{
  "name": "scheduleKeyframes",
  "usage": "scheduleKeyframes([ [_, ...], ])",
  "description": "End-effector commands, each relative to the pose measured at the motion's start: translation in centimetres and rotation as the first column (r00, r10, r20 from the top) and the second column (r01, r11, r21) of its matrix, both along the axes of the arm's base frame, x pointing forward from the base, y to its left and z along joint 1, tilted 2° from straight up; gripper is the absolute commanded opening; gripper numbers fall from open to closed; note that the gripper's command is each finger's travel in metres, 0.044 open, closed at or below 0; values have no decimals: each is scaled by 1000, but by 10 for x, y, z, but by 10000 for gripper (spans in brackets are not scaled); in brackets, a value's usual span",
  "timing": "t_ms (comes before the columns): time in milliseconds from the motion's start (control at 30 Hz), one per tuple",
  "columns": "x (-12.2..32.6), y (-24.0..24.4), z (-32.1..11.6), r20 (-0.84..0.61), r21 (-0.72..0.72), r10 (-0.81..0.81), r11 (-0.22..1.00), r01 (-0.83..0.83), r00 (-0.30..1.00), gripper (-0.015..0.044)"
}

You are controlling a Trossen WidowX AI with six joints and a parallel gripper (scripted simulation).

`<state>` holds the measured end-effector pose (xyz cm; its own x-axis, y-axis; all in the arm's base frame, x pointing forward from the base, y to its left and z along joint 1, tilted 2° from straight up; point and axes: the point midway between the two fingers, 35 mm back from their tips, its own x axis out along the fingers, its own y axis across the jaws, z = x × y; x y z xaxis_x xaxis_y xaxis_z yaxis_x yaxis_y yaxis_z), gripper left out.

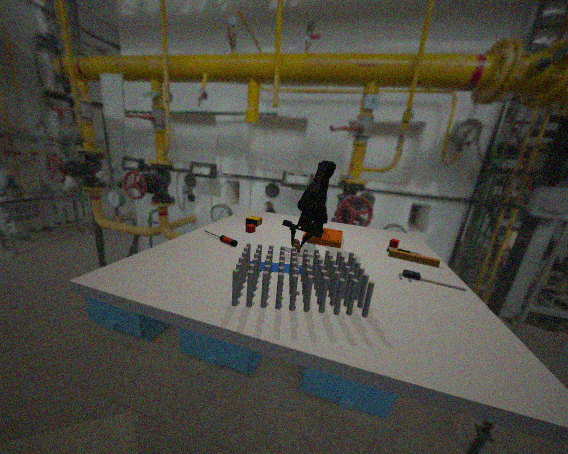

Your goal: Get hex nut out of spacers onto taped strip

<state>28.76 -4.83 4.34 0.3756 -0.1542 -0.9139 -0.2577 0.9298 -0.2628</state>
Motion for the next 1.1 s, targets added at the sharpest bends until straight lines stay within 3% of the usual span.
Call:
scheduleKeyframes([
  [0, 7, 0, 3, 11, -4, -6, 1000, 6, 1000, 0],
  [1067, 28, 6, 5, 13, -3, -6, 1000, 6, 1000, 0],
])
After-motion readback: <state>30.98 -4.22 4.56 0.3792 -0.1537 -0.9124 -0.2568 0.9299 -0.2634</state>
